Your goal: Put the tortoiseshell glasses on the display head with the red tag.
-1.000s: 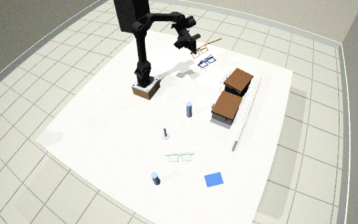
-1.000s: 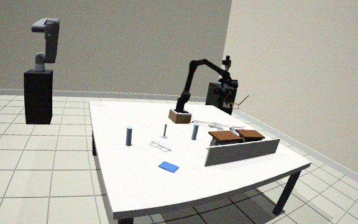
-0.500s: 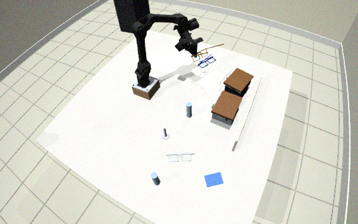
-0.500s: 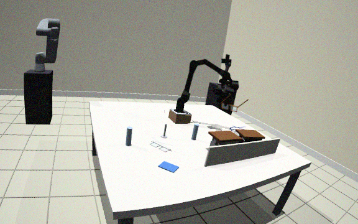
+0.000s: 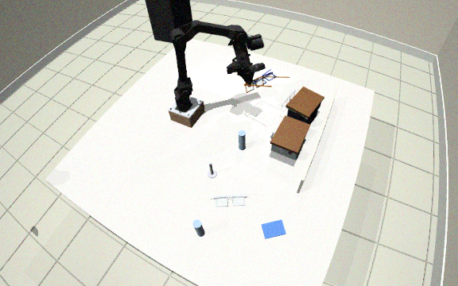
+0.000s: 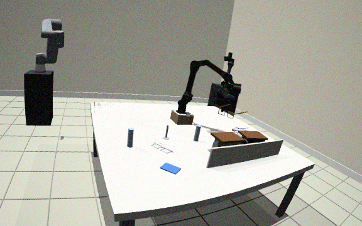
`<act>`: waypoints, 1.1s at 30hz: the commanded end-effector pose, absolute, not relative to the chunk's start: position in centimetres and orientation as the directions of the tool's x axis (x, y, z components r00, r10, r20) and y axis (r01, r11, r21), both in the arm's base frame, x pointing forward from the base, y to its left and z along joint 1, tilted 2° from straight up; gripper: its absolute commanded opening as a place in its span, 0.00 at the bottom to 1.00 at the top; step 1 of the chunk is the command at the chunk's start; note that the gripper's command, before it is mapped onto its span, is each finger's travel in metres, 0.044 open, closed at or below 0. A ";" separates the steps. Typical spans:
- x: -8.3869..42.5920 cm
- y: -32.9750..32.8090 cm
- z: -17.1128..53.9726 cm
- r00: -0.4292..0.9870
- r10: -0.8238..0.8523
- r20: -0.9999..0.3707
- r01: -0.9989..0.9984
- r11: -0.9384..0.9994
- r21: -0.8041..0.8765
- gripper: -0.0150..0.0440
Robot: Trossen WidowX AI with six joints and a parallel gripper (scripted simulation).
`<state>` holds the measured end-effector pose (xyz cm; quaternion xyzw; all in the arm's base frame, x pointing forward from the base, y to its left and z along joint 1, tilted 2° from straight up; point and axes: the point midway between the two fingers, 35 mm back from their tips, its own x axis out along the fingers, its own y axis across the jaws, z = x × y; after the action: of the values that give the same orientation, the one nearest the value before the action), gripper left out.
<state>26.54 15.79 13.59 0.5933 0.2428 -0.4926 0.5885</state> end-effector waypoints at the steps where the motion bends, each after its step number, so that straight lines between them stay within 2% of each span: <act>1: 26.9 14.5 13.0 0.350 -0.287 -0.892 0.895 -0.178 0.409 0.25; 16: 27.9 8.8 11.0 0.175 -0.233 -0.957 0.967 -0.142 0.212 0.25; 33: 27.7 2.9 9.3 0.042 -0.090 -0.995 0.995 -0.086 0.050 0.25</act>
<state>27.79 3.62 9.56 0.5097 0.4273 -0.5383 0.5176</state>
